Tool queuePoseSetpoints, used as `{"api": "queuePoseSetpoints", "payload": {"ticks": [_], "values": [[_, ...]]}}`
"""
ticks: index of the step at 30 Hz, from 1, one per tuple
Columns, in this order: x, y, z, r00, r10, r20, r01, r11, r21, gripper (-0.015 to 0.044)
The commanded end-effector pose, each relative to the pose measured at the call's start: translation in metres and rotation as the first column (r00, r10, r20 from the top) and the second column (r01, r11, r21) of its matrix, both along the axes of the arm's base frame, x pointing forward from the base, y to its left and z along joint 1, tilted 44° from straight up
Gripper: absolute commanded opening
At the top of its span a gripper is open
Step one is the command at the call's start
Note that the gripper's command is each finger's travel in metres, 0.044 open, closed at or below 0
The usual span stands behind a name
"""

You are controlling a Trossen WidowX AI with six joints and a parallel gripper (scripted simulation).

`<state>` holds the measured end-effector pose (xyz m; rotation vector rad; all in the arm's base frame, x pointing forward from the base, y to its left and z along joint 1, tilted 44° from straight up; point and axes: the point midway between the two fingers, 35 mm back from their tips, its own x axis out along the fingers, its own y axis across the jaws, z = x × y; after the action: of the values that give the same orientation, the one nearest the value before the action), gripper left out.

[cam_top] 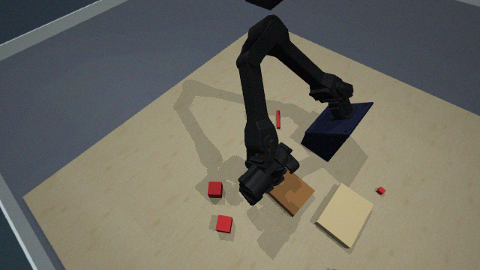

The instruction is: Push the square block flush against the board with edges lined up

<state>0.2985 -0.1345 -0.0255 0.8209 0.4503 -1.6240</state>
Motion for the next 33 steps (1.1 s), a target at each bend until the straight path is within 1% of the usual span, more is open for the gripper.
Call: {"api": "queuePoseSetpoints", "payload": {"ticks": [1,14,33], "values": [[-0.001,0.003,-0.007,1.000,-0.009,-0.007,0.009,1.000,0.008,0.0000],[0.004,0.014,-0.018,1.000,-0.009,-0.006,0.009,1.000,0.010,0.0000],[-0.001,-0.006,0.001,1.000,-0.009,-0.007,0.009,1.000,0.007,0.0000]]}}
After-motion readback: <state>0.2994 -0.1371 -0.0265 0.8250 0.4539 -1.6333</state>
